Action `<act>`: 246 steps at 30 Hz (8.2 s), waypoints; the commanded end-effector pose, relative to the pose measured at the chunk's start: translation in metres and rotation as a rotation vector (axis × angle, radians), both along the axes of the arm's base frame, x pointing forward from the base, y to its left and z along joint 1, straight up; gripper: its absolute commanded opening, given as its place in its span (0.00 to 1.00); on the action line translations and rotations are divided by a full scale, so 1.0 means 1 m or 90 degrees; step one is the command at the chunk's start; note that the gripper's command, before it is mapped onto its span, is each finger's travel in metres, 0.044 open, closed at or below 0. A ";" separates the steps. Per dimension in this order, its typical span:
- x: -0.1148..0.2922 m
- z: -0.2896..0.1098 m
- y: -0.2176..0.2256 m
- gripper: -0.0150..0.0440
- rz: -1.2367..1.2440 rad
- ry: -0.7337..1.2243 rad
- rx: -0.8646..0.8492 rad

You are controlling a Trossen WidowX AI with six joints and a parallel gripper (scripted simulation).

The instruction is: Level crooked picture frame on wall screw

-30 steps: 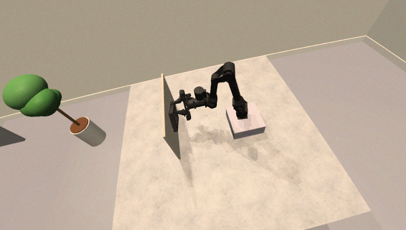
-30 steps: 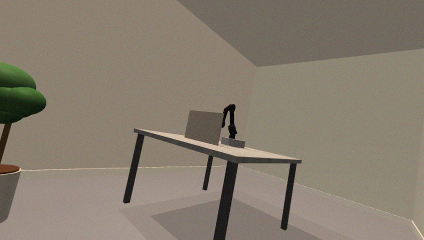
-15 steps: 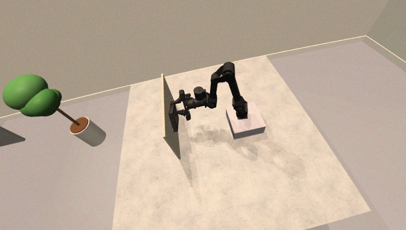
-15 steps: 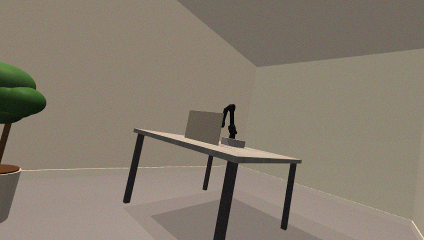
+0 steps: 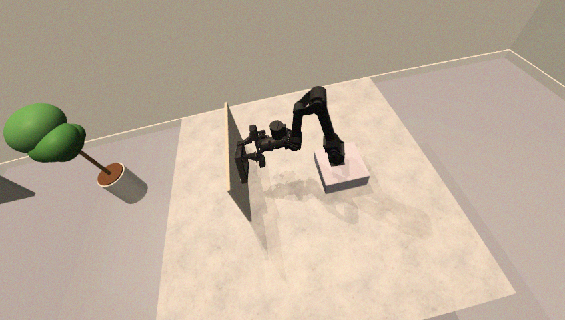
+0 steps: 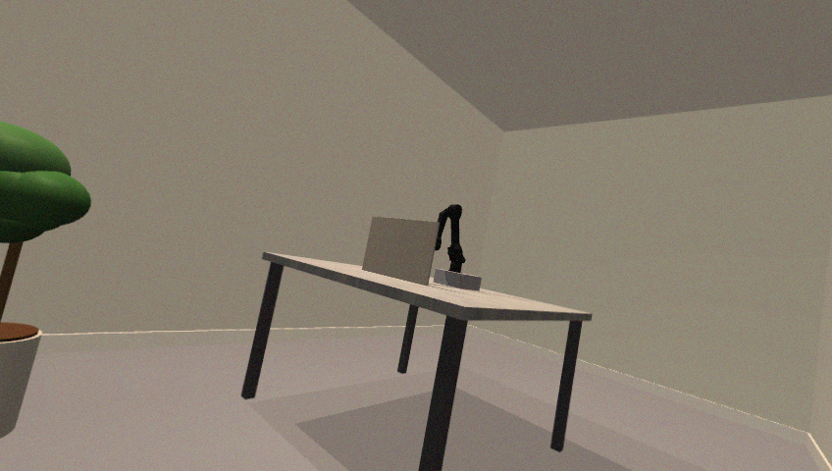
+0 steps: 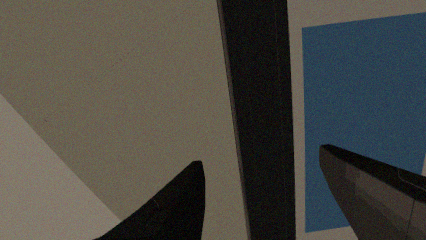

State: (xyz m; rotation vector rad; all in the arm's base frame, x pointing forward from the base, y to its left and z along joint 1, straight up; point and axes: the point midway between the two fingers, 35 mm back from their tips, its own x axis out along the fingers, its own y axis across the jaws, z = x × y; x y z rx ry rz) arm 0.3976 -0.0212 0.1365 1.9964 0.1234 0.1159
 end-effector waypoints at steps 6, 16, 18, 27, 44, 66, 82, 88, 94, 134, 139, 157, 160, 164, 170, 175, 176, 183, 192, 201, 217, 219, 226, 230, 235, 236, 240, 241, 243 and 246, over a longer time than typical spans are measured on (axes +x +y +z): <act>0.000 0.000 -0.002 0.56 -0.004 0.001 0.002; 0.000 0.000 -0.002 0.32 -0.004 0.001 0.002; 0.000 0.000 -0.002 0.26 -0.004 0.001 0.002; 0.000 0.000 -0.001 0.25 -0.004 0.001 0.002; 0.000 0.005 -0.003 0.25 -0.004 0.001 0.002; 0.001 0.008 -0.004 0.25 -0.004 0.001 0.002; 0.001 0.008 -0.004 0.25 -0.004 0.001 0.002; 0.001 0.008 -0.004 0.25 -0.004 0.001 0.002; 0.001 0.008 -0.004 0.25 -0.004 0.001 0.002; 0.000 0.013 0.002 0.25 -0.004 0.001 0.002; 0.000 0.012 0.002 0.25 -0.004 0.001 0.002; 0.000 0.011 0.001 0.25 -0.004 0.001 0.002; 0.000 0.011 0.001 0.25 -0.004 0.001 0.002; 0.000 0.010 0.001 0.25 -0.004 0.001 0.002; 0.000 0.009 0.002 0.25 -0.004 0.001 0.002; 0.000 0.007 0.003 0.25 -0.004 0.001 0.002; 0.000 0.007 0.003 0.25 -0.004 0.001 0.003; 0.000 0.005 0.004 0.25 -0.004 0.001 0.003; -0.001 0.003 0.006 0.25 -0.004 0.001 0.003; -0.001 0.003 0.006 0.25 0.000 0.001 0.001; -0.001 0.003 0.007 0.25 -0.002 -0.005 -0.036; -0.001 0.003 0.007 0.25 -0.002 -0.005 -0.036; -0.001 0.003 0.007 0.25 -0.003 -0.009 -0.069; -0.001 0.003 0.007 0.25 -0.003 -0.009 -0.069; -0.001 0.003 0.007 0.25 -0.003 -0.012 -0.092; -0.001 0.003 0.007 0.25 -0.003 -0.014 -0.102; -0.001 0.003 0.007 0.25 -0.003 -0.014 -0.102; -0.001 0.003 0.007 0.25 -0.003 -0.014 -0.102; -0.001 0.003 0.007 0.25 -0.003 -0.014 -0.102; -0.001 0.003 0.007 0.25 -0.004 -0.018 -0.135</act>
